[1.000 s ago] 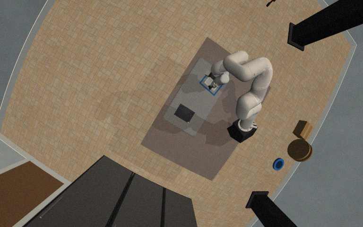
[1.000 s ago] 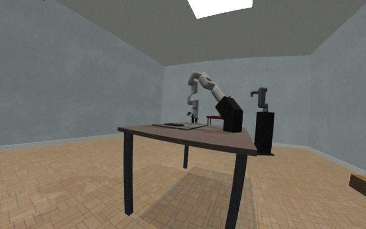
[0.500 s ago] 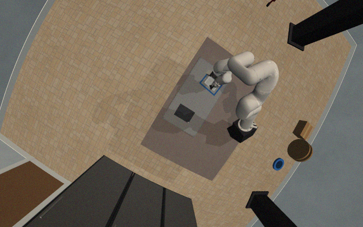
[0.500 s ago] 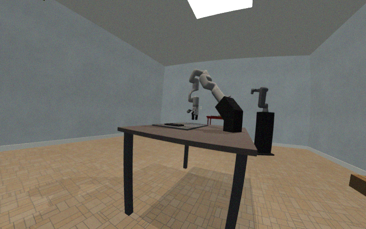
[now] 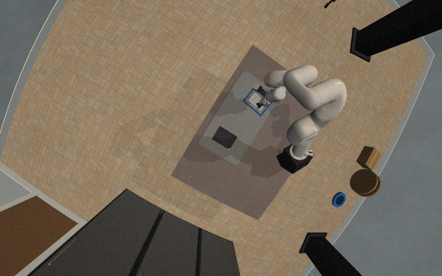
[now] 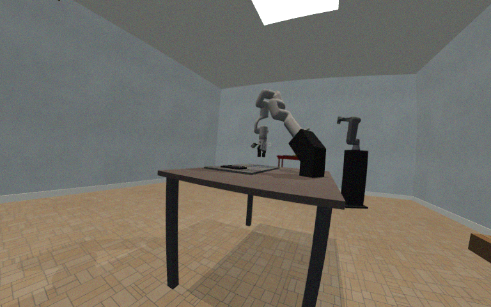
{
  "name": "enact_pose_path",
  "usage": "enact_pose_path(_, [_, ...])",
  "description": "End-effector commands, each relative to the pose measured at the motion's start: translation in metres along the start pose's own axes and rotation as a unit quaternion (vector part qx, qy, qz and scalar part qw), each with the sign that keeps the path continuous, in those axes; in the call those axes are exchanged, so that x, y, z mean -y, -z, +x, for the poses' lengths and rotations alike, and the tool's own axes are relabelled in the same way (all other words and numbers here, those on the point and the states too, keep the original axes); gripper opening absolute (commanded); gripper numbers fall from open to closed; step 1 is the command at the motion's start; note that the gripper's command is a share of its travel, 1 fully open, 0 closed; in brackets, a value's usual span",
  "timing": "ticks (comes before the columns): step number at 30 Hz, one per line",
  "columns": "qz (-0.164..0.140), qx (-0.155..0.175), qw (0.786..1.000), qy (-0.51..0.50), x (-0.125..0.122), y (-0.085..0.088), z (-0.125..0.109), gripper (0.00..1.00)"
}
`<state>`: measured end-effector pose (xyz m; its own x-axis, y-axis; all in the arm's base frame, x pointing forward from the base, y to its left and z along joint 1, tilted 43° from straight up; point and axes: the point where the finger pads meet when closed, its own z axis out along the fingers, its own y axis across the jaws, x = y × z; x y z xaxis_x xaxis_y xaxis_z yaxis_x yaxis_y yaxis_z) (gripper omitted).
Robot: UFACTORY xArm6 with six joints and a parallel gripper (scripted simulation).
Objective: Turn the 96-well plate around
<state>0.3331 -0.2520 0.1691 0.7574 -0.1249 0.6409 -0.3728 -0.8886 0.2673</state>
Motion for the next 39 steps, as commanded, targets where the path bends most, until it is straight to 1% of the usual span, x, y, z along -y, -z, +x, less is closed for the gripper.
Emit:
enact_pose_path(1, [-0.007,0.008,1.0,0.0,-0.0002,0.0077,0.0005,1.0])
enact_pose_path(23, [-0.007,0.008,1.0,0.0,-0.0002,0.0077,0.0005,1.0])
enact_pose_path(27, [-0.007,0.008,0.998,0.067,-0.0002,0.0077,0.0005,1.0])
enact_pose_path(32, [-0.006,0.009,0.989,0.15,-0.0002,0.0077,0.0005,1.0])
enact_pose_path(34, [-0.006,0.009,0.989,0.15,-0.0002,0.0077,0.0005,1.0])
enact_pose_path(39, [-0.005,0.009,0.973,0.231,-0.0002,0.0077,0.0005,1.0])
